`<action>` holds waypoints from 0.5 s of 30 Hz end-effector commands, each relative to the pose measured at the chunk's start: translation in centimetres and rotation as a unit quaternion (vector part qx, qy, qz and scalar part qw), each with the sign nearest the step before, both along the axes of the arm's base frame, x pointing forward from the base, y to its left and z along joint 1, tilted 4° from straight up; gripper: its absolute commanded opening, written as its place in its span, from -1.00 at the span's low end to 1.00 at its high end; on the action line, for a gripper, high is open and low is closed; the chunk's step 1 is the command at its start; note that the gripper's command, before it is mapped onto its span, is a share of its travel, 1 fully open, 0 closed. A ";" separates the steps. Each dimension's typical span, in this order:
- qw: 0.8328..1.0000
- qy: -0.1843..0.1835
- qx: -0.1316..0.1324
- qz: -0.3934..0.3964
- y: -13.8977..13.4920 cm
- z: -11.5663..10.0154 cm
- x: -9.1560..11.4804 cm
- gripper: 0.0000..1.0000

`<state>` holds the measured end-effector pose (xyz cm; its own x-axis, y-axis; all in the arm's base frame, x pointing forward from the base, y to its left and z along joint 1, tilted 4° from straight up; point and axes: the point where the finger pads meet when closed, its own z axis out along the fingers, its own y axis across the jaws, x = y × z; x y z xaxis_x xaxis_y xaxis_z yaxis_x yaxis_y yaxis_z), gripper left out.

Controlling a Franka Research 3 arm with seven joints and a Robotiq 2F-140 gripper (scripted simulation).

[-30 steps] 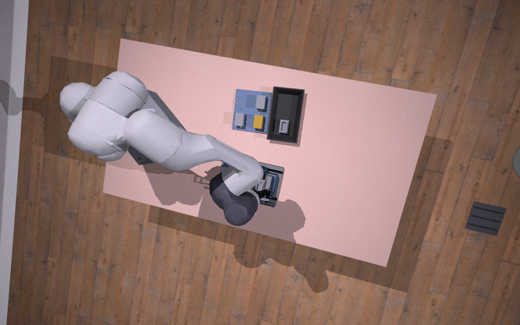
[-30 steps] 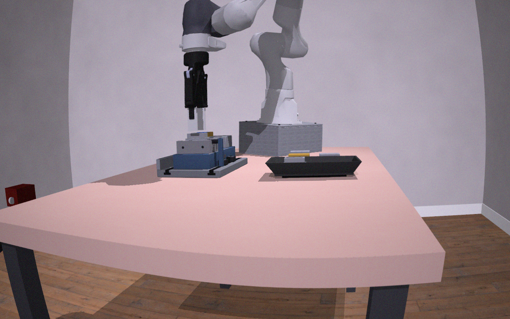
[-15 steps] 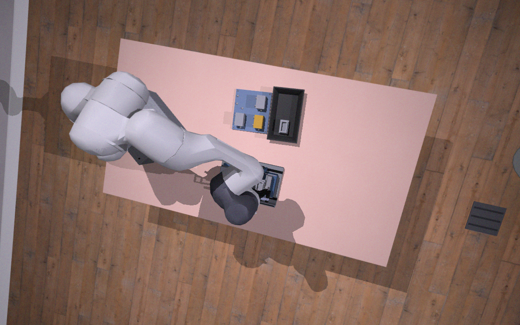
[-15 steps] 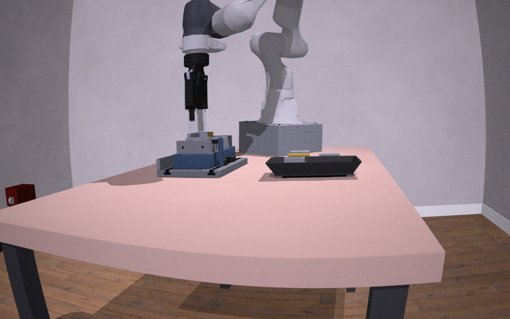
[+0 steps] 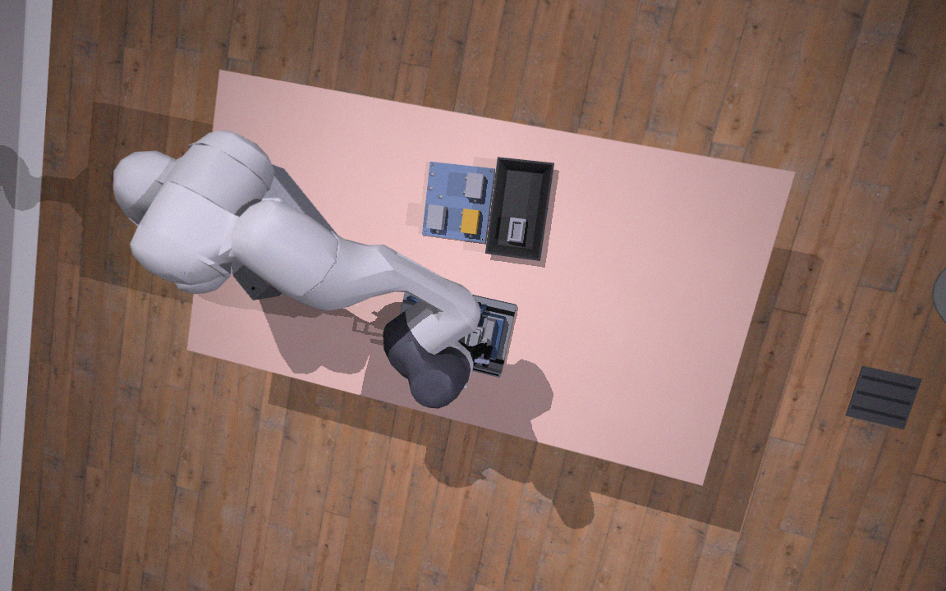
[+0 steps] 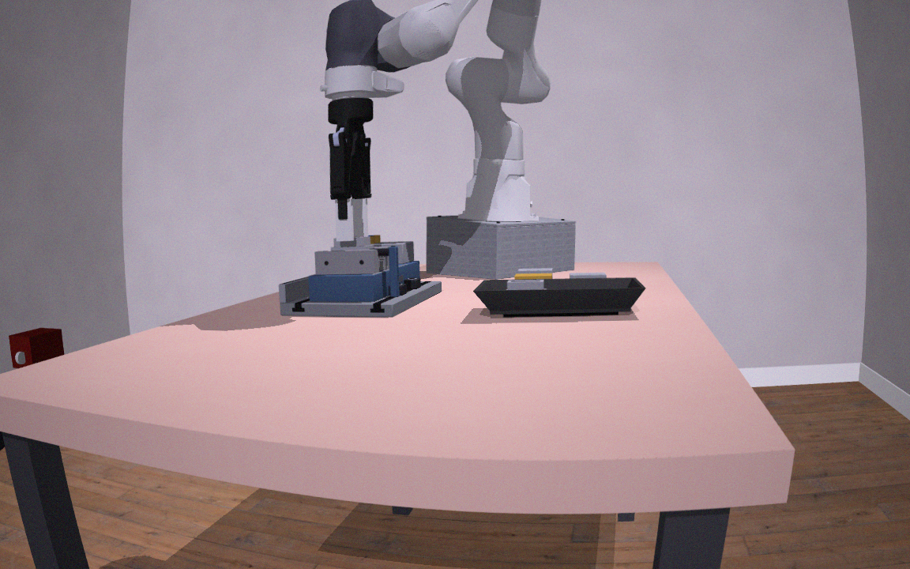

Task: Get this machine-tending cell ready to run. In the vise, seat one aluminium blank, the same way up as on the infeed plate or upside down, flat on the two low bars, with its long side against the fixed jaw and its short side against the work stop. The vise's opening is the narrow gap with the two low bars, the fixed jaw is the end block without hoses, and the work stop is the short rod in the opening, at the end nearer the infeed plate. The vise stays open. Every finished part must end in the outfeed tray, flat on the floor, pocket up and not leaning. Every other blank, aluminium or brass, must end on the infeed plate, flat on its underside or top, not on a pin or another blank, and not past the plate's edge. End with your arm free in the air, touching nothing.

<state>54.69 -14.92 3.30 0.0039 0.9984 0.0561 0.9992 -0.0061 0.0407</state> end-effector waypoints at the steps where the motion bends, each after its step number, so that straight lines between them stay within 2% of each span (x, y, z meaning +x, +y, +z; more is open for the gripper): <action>1: 1.000 -0.002 0.000 0.002 0.0 -0.1 0.1 -0.20; 15: 1.000 -0.002 0.000 0.002 0.0 -0.4 0.1 -0.20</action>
<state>54.70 -14.91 2.96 0.0031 0.9984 0.0560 0.9991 -0.0054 0.0411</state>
